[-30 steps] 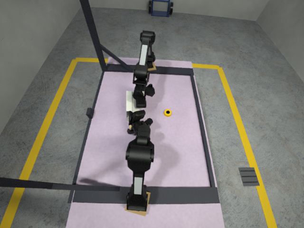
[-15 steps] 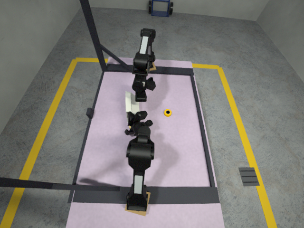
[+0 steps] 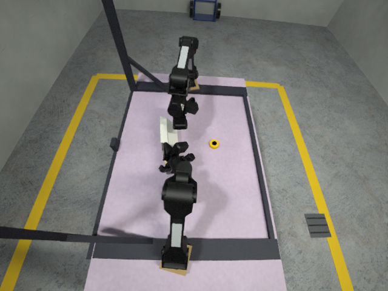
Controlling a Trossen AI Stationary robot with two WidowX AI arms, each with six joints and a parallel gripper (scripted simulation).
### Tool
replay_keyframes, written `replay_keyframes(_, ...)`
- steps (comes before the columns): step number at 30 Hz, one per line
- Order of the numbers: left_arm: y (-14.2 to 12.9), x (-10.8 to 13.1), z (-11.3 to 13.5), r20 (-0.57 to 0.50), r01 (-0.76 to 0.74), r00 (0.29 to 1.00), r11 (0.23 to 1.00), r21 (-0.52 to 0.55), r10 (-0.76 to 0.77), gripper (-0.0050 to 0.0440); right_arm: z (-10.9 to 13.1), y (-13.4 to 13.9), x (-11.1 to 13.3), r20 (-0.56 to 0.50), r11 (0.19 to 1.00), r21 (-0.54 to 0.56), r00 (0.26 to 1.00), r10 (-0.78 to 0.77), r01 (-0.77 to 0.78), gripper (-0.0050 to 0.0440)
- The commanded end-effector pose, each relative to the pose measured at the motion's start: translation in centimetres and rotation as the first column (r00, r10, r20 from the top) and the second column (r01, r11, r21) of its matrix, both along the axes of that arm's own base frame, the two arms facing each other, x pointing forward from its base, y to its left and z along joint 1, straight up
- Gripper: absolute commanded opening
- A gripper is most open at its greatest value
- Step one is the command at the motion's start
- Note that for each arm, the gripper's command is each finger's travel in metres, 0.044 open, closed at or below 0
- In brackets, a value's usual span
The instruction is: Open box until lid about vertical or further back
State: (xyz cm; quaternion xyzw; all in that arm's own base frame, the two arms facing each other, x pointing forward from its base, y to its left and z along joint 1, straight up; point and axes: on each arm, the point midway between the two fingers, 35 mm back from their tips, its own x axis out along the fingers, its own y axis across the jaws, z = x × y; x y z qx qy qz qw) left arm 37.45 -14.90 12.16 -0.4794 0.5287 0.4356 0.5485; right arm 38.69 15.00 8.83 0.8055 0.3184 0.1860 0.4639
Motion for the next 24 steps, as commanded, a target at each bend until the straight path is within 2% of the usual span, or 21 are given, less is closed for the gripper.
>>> replay_keyframes(1,-1.1,-3.6,1.1,0.025,-0.045,0.999,0.991,0.128,0.042,-0.0050,-0.4,-0.3,-0.1,-0.018,1.000,0.002,1.000,-0.006,0.006,0.0003)
replay_keyframes(2,-1.4,-4.9,1.2,0.042,-0.068,0.997,0.979,0.190,0.061,-0.0050,-0.4,-0.3,-0.1,-0.018,1.000,0.002,1.000,-0.006,0.006,0.0003)
replay_keyframes(4,-1.4,-4.9,1.2,0.042,-0.068,0.997,0.979,0.190,0.061,-0.0050,-0.4,-0.3,-0.1,-0.018,1.000,0.002,1.000,-0.006,0.006,0.0003)
replay_keyframes(7,-1.7,-8.5,1.8,0.128,-0.099,0.990,0.930,0.353,0.057,-0.0050,0.2,-0.1,0.1,0.005,1.000,0.003,1.000,-0.003,0.003,0.0003)
replay_keyframes(12,-1.6,-11.1,2.8,0.255,-0.161,0.966,0.876,0.454,0.046,-0.0050,0.2,-0.1,0.1,0.005,1.000,0.003,1.000,-0.003,0.003,0.0003)
replay_keyframes(19,-1.5,-13.7,4.3,0.451,-0.267,0.892,0.826,0.496,0.017,-0.0050,0.2,-0.1,0.1,0.005,1.000,0.003,1.000,-0.003,0.003,0.0003)
replay_keyframes(24,-1.6,-13.7,4.1,0.451,-0.266,0.892,0.820,0.507,0.010,-0.0050,0.2,-0.1,0.1,0.005,1.000,0.003,1.000,-0.003,0.003,0.0003)
